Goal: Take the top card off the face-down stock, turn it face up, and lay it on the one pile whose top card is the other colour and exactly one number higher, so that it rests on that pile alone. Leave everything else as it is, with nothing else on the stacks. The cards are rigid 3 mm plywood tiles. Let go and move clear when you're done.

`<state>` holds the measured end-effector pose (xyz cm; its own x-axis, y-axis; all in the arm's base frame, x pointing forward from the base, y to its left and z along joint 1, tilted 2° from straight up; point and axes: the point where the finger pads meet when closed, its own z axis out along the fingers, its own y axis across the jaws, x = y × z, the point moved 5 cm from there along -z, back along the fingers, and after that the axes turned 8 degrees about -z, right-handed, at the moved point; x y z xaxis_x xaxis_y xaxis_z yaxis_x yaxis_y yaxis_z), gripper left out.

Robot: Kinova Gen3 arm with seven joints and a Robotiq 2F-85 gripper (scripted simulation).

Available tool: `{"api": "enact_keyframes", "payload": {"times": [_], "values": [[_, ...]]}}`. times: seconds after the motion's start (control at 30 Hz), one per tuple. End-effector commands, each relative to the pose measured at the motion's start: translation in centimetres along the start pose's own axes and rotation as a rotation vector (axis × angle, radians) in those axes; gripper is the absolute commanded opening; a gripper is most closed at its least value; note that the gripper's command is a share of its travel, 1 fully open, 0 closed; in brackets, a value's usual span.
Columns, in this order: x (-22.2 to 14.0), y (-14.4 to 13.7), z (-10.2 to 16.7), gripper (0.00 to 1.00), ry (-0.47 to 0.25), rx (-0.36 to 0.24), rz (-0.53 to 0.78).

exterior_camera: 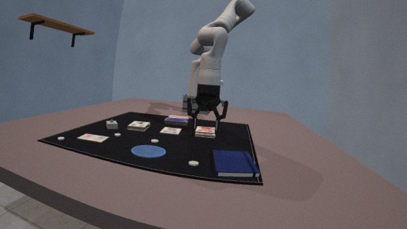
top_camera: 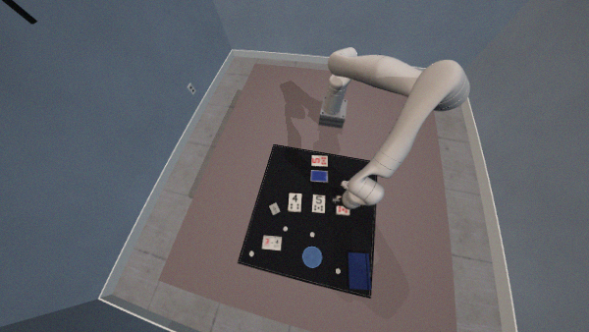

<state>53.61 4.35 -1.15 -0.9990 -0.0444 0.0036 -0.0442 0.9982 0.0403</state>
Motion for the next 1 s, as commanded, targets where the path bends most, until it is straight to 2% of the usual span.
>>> {"api": "enact_keyframes", "payload": {"times": [0.0, 0.97], "values": [[-0.20, 0.11, -0.32, 0.72, -0.005, 0.001, -0.007], [-0.28, 0.14, 0.19, 0.72, -0.006, 0.001, -0.008]]}}
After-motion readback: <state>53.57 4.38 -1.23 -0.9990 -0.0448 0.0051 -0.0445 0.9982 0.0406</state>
